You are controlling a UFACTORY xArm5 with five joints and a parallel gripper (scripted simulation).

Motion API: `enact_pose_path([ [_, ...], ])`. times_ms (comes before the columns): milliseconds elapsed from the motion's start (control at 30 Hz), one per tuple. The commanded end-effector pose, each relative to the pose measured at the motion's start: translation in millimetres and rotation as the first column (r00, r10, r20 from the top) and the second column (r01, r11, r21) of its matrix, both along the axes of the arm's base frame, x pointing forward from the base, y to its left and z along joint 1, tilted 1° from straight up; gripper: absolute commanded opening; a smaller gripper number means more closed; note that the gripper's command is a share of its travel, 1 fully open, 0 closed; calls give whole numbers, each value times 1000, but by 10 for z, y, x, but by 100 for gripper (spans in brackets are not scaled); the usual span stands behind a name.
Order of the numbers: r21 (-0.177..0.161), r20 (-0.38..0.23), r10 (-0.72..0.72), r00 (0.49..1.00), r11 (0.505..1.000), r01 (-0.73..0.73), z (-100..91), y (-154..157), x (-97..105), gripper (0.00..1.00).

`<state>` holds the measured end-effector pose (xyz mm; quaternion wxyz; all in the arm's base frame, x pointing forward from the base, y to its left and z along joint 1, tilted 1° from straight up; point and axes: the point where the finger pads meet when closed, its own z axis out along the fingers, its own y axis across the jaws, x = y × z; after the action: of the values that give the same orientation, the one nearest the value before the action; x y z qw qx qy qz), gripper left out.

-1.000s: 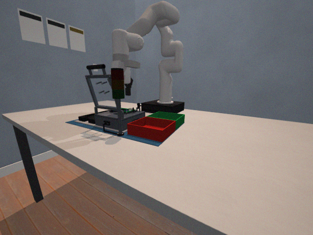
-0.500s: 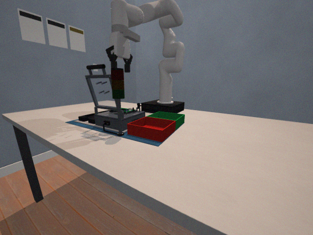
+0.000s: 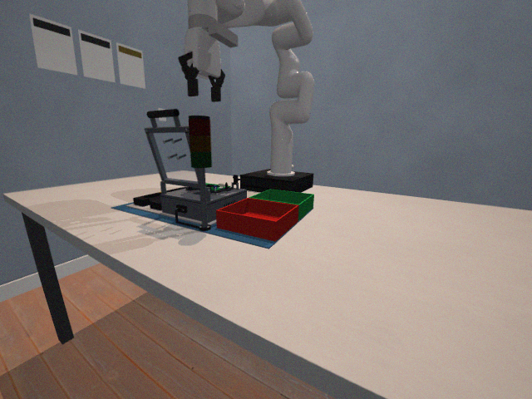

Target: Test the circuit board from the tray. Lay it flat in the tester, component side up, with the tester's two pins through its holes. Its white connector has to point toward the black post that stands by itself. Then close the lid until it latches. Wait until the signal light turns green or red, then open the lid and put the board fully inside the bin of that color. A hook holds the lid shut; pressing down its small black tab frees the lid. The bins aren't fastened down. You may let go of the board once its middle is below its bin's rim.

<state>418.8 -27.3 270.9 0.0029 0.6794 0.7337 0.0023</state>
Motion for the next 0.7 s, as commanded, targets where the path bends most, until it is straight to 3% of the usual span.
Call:
enact_pose_path([
  [0,0,3,0,1000,1000,0,27,-1,7,52],
  [433,0,3,0,1000,1000,0,27,1,26,52],
  [533,0,3,0,1000,1000,0,29,9,130,52],
  [667,0,4,0,1000,1000,0,32,32,428,52],
])
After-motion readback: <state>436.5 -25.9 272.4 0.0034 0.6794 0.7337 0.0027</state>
